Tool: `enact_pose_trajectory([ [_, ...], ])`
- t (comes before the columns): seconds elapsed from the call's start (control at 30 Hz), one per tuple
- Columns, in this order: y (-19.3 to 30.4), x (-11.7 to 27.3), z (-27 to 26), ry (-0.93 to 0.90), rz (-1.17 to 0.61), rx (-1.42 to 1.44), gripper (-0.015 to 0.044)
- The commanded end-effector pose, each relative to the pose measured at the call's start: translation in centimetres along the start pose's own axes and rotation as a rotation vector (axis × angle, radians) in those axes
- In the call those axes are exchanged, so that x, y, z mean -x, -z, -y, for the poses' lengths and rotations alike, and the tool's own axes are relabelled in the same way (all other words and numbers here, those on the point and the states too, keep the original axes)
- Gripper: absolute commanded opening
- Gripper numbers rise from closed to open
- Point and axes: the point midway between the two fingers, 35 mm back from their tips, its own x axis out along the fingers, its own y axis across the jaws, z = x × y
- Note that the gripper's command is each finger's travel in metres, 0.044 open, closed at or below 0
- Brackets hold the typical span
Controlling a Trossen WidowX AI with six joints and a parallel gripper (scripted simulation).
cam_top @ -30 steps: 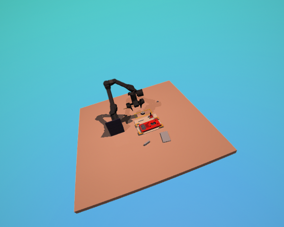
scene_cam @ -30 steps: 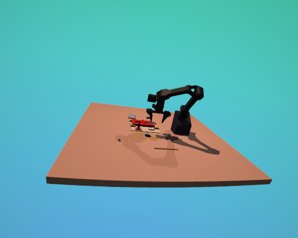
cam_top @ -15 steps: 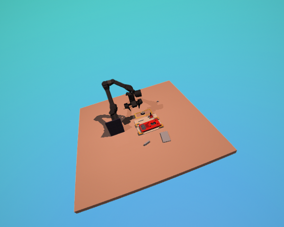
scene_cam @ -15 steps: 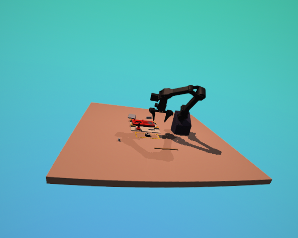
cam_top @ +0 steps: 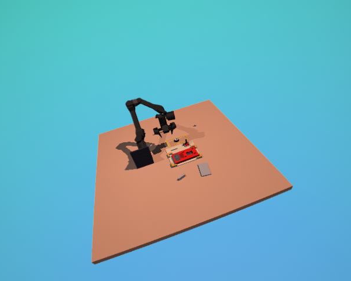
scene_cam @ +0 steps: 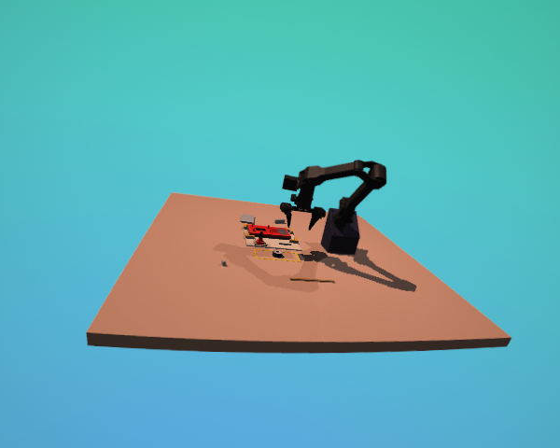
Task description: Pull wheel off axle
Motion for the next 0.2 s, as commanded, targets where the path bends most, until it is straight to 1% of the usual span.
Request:
enact_pose_trajectory([
  [0.0, -0.06, 0.00, 0.06, 0.002, 0.003, 0.002, 0.0440],
  [0.17, -0.06, 0.00, 0.06, 0.002, 0.003, 0.002, 0.0440],
])
